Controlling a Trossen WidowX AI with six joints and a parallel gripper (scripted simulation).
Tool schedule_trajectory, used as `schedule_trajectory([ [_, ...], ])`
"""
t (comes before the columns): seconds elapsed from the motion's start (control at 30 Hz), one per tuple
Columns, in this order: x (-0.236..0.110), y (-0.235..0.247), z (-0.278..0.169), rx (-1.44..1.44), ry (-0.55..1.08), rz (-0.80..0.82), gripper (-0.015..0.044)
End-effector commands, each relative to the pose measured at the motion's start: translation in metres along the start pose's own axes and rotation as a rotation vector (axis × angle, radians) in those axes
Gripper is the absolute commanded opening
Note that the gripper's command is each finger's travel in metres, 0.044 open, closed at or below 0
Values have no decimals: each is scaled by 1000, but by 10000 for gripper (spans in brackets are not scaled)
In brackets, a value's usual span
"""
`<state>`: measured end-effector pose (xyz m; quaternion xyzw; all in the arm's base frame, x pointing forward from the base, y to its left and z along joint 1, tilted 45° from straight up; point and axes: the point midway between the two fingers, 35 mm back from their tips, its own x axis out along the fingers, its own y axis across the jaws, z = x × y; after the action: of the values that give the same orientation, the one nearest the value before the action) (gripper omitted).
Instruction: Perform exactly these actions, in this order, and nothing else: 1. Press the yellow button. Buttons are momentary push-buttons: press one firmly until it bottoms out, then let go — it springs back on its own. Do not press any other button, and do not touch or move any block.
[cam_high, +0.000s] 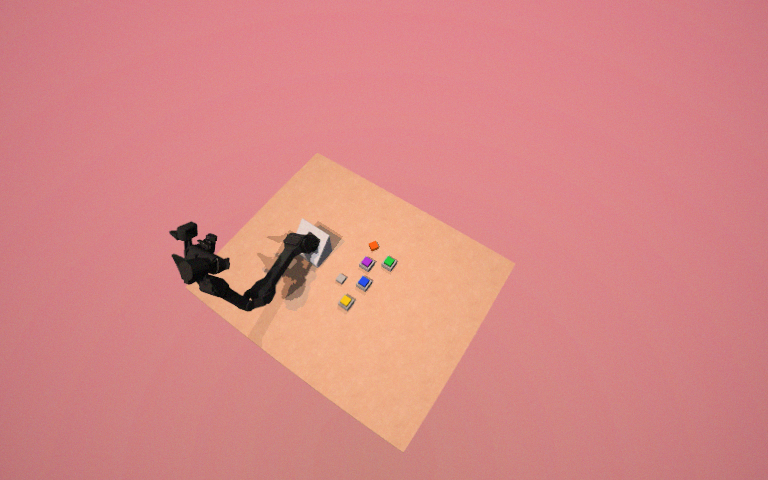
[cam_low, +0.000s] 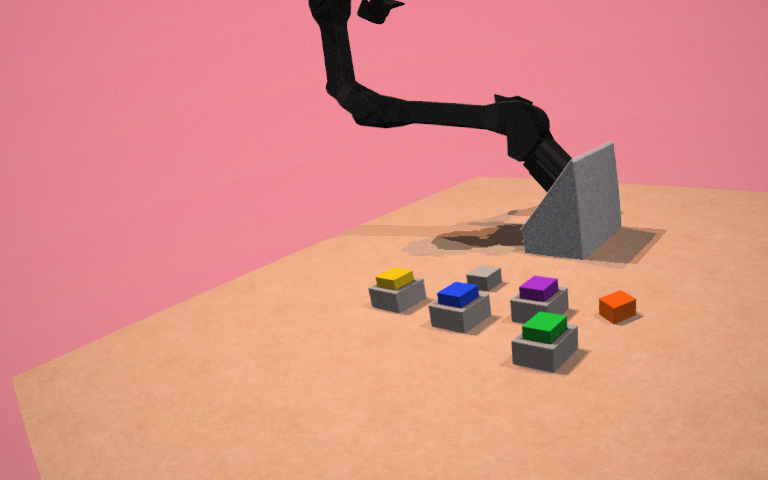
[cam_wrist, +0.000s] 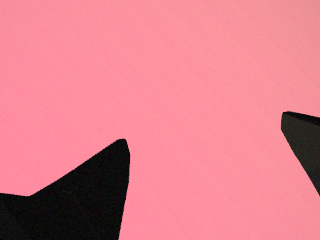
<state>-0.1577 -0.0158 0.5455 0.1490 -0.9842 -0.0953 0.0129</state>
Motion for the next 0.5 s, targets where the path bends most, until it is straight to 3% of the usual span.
schedule_trajectory([
  [0.0, 0, 5, 2, -3, -5, 18, 400],
  [0.1, -9, 72, 34, -50, -106, 263, 400],
  [0.23, -30, 122, 67, -85, -227, 452, 400],
  [0.47, -111, 198, 148, -116, -595, 775, 400],
])
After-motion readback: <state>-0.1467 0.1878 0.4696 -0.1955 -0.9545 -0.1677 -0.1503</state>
